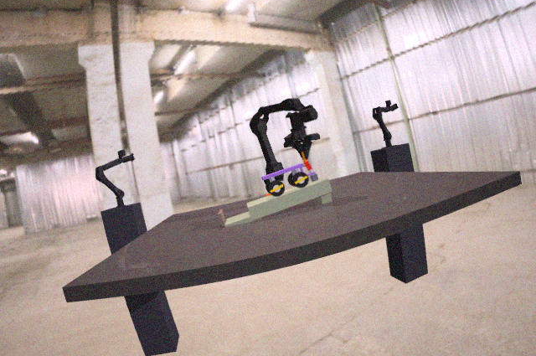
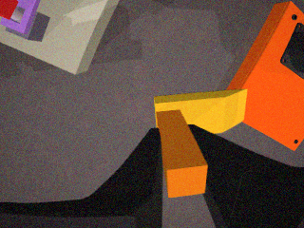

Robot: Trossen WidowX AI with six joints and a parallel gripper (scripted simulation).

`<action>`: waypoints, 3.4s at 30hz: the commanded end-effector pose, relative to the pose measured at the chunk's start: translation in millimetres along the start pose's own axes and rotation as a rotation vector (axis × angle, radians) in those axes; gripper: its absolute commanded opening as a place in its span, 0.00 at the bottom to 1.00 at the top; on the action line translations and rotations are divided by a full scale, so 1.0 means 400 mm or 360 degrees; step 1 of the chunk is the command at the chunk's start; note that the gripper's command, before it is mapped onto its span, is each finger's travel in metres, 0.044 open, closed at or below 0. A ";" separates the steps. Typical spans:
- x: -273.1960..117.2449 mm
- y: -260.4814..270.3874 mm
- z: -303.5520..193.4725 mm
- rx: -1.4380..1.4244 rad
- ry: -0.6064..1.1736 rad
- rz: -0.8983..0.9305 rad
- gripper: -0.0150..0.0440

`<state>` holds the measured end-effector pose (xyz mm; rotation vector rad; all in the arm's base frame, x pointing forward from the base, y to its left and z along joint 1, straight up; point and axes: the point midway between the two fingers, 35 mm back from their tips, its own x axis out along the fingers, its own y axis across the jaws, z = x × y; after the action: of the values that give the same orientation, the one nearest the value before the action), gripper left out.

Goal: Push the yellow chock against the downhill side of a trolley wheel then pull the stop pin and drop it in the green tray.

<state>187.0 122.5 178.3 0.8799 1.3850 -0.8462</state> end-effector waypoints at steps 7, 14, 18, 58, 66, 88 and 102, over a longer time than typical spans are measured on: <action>0.000 0.000 -0.001 0.0598 0.0006 0.0003 0.25; 0.000 0.000 -0.001 0.0788 0.0006 0.0003 0.25; 0.000 0.000 -0.001 0.0788 0.0006 0.0003 0.25; 0.019 -0.092 0.293 0.0869 -0.0012 0.0004 0.25; 0.023 -0.113 0.352 0.0869 -0.0016 0.0003 0.25; 0.036 -0.178 0.535 0.0869 -0.0028 0.0002 0.25; 0.038 -0.215 0.655 0.0869 -0.0036 0.0001 0.25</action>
<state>223.1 -135.7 158.6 1.2782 1.1530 -1.2662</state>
